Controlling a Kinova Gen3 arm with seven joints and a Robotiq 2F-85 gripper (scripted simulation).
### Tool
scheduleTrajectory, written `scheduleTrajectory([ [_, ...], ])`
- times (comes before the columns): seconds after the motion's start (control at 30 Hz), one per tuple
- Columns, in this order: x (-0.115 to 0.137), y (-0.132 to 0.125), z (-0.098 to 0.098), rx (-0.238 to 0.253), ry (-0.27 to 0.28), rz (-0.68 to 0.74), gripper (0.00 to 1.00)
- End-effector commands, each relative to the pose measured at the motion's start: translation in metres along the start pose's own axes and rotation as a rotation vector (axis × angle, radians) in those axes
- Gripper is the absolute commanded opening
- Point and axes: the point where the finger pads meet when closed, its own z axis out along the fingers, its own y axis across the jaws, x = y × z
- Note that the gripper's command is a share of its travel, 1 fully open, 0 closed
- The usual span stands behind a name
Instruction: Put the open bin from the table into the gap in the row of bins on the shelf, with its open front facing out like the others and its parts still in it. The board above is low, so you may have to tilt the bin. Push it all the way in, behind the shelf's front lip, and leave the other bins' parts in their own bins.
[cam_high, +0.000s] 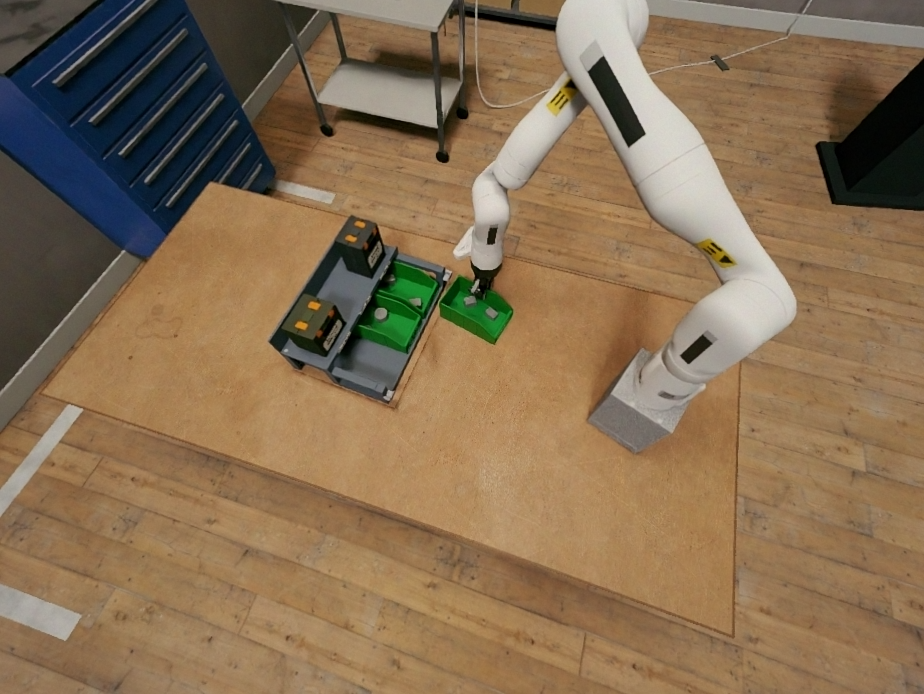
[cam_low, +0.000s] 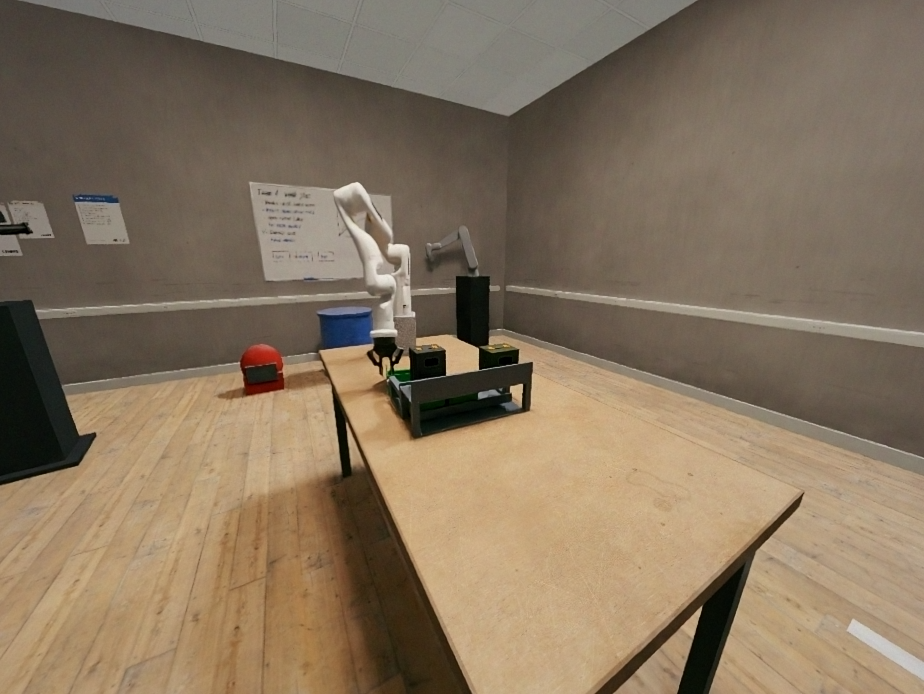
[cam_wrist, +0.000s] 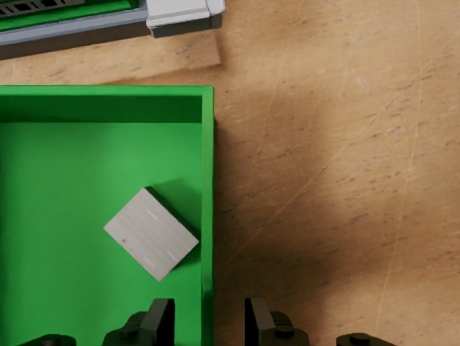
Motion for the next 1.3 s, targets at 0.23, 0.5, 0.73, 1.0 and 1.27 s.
scheduleTrajectory([
  [0.23, 0.0007, -0.0002, -0.0012, 0.000, 0.001, 0.000, 0.35],
  [0.5, 0.0006, -0.0002, -0.0037, 0.000, 0.001, -0.001, 0.35],
  [0.73, 0.0006, -0.0002, -0.0037, 0.000, 0.001, -0.001, 0.35],
  [1.0, 0.0007, -0.0002, -0.0053, 0.000, 0.001, -0.001, 0.35],
  [1.27, 0.0007, -0.0002, -0.0053, 0.000, 0.001, -0.001, 0.35],
])
